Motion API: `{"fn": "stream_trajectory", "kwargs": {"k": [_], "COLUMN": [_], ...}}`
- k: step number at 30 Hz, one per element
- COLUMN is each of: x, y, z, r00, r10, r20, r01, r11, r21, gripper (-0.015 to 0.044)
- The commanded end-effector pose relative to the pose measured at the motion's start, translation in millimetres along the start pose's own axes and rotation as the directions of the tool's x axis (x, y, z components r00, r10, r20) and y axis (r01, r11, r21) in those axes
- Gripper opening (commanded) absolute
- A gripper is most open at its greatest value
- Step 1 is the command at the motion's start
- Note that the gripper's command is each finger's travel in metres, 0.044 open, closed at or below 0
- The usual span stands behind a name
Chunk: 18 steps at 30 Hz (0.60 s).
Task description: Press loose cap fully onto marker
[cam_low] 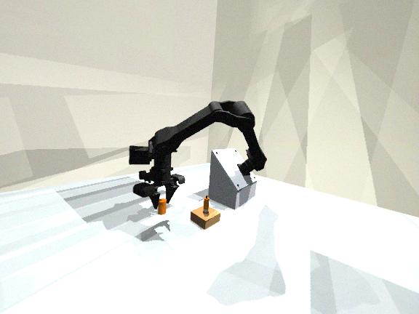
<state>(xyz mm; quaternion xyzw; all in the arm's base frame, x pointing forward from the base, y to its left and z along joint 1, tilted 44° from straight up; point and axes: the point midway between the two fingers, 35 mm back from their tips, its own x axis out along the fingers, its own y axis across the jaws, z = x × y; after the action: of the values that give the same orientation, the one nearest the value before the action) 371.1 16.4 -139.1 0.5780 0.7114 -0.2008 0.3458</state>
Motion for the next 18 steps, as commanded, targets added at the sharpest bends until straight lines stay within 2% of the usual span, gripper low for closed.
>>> {"fn": "stream_trajectory", "kwargs": {"k": [1,8,12,18], "x": [7.1,15.4,15.3,15.3], "y": [-1.5,-1.8,-1.6,-1.6], "z": [-1.0,-1.5,-1.9,-1.9], "r00": [1.0,1.0,1.0,1.0], "r10": [-0.001,-0.001,-0.001,-0.001], "r20": [-0.005,-0.006,-0.006,-0.006], "r01": [0.001,0.001,0.001,0.001], "r11": [1.0,1.0,1.0,1.0], "r21": [0.006,0.005,0.005,0.005], "gripper": [0.0246,0.0246,0.0141,0.0101]}}
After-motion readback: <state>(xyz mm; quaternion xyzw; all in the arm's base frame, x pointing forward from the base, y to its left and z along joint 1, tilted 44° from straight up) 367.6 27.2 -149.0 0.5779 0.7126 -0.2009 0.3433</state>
